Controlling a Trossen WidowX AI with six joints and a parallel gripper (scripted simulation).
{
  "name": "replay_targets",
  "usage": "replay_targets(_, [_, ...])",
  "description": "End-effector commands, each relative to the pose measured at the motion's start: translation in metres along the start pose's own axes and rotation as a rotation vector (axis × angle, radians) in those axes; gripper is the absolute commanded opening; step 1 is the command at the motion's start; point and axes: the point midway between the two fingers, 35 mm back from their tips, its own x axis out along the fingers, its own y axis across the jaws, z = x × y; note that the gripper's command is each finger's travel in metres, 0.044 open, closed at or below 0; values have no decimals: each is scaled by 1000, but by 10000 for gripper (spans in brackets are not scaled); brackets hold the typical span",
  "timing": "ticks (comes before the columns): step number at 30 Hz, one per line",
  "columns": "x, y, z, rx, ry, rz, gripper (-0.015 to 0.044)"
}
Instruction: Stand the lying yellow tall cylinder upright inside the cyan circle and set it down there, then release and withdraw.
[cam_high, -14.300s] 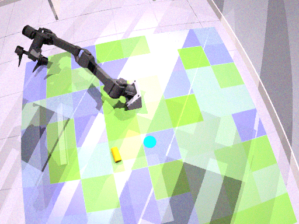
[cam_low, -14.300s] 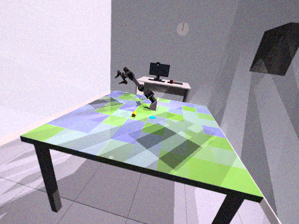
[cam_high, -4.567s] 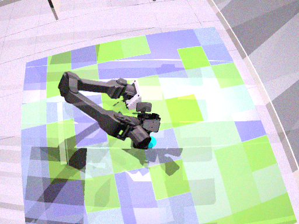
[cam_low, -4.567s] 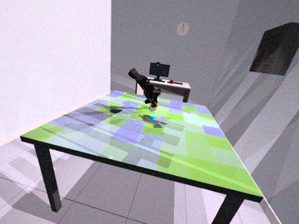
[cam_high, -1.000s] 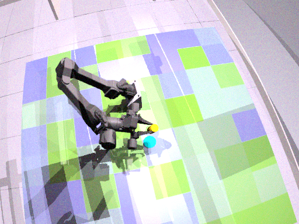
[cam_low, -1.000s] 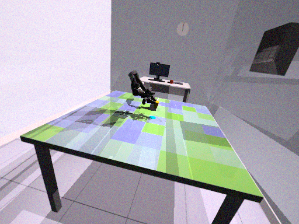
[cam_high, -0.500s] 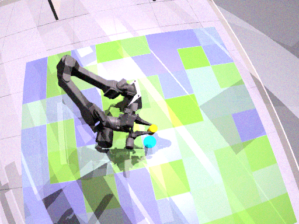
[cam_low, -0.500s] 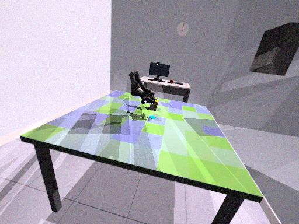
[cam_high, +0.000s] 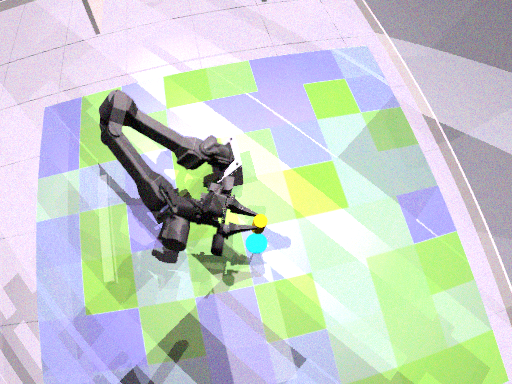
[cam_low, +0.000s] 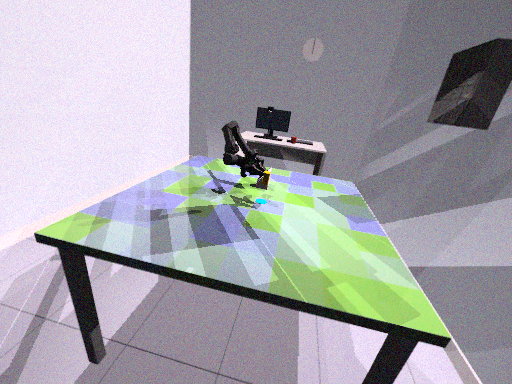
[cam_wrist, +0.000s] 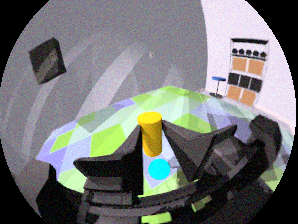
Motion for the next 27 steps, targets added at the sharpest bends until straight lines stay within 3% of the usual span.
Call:
replay_targets(1, [-2, 1, 1, -22, -31, -19, 105])
replay_targets(27, [-4, -1, -3, -53, -61, -47, 105])
